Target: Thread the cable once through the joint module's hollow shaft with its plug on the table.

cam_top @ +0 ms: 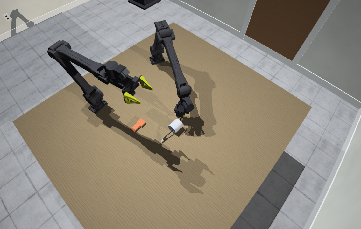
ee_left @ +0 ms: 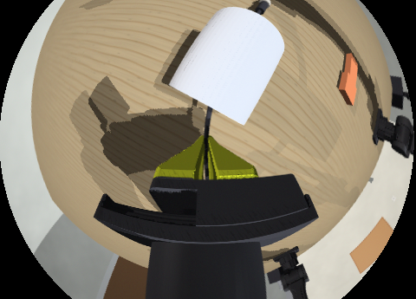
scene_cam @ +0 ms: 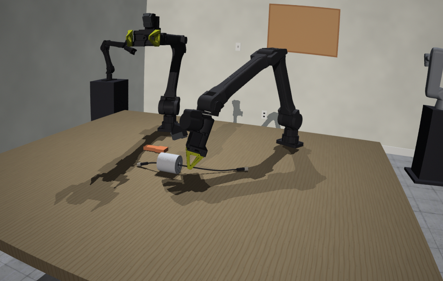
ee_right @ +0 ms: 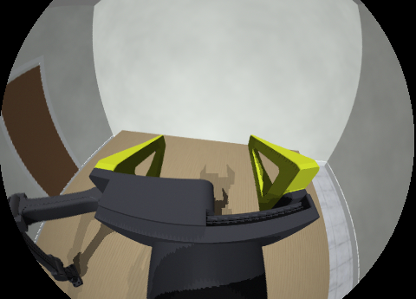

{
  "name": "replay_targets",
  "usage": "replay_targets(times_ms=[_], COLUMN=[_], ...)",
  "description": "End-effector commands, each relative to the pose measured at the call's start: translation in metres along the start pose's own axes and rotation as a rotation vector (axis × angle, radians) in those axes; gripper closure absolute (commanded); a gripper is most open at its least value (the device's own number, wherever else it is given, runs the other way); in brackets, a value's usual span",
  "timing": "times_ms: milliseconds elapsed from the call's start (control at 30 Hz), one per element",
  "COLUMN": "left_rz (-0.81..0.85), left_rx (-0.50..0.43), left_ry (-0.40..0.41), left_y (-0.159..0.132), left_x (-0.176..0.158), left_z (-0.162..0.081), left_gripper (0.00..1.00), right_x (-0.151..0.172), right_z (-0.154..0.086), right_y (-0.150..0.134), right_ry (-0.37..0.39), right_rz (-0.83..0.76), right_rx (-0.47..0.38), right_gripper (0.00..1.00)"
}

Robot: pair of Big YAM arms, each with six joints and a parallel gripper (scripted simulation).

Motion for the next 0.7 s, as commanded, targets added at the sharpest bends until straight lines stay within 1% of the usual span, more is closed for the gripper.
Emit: replay_targets(times_ms=[0, 33, 67, 167, 200, 400, 533, 600, 633, 667], left_rz=[0.012, 0.012, 0.000, 0.007, 0.006, 0.005, 0.005, 0.005, 0.003, 0.003], left_rx=[-0.038, -0.038, -0.038, -0.039, -0.039, -0.041, -0.023, -0.023, -0.024, -0.015], left_ry=[0.024, 0.024, 0.028, 0.025, 0.024, 0.025, 0.012, 0.012, 0.014, 0.006], left_y=[0.032, 0.032, 0.028, 0.032, 0.032, 0.033, 0.025, 0.025, 0.019, 0.021], left_x=[0.005, 0.005, 0.013, 0.008, 0.009, 0.009, 0.005, 0.005, 0.006, 0.003], left_z=[-0.009, -0.009, -0.010, -0.009, -0.009, -0.010, -0.003, -0.003, -0.007, -0.001], left_gripper=[1.00, 1.00, 1.00, 1.00, 0.68, 0.68, 0.68, 0.68, 0.68, 0.68], right_x=[-0.005, -0.005, -0.005, -0.005, -0.005, -0.005, -0.005, -0.005, -0.005, -0.005], right_z=[0.002, 0.002, 0.002, 0.002, 0.002, 0.002, 0.002, 0.002, 0.002, 0.002], right_y=[0.021, 0.021, 0.021, 0.021, 0.021, 0.021, 0.021, 0.021, 0.021, 0.021], right_ry=[-0.012, -0.012, -0.012, -0.012, -0.012, -0.012, -0.012, -0.012, -0.012, -0.012], right_rz=[0.007, 0.007, 0.007, 0.007, 0.007, 0.007, 0.007, 0.007, 0.007, 0.007], right_rx=[-0.034, -0.034, -0.034, -0.034, -0.034, -0.034, -0.034, -0.034, -0.034, -0.034], right_gripper=[0.04, 0.04, 0.04, 0.04, 0.04, 0.04, 0.04, 0.04, 0.04, 0.04])
Point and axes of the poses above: on each arm, the point where the finger pads meet when closed, its own z axis out along the fingers, its own x axis across the jaws, y = z × x, the point moved 8 cm from there along -z, back along the fingers
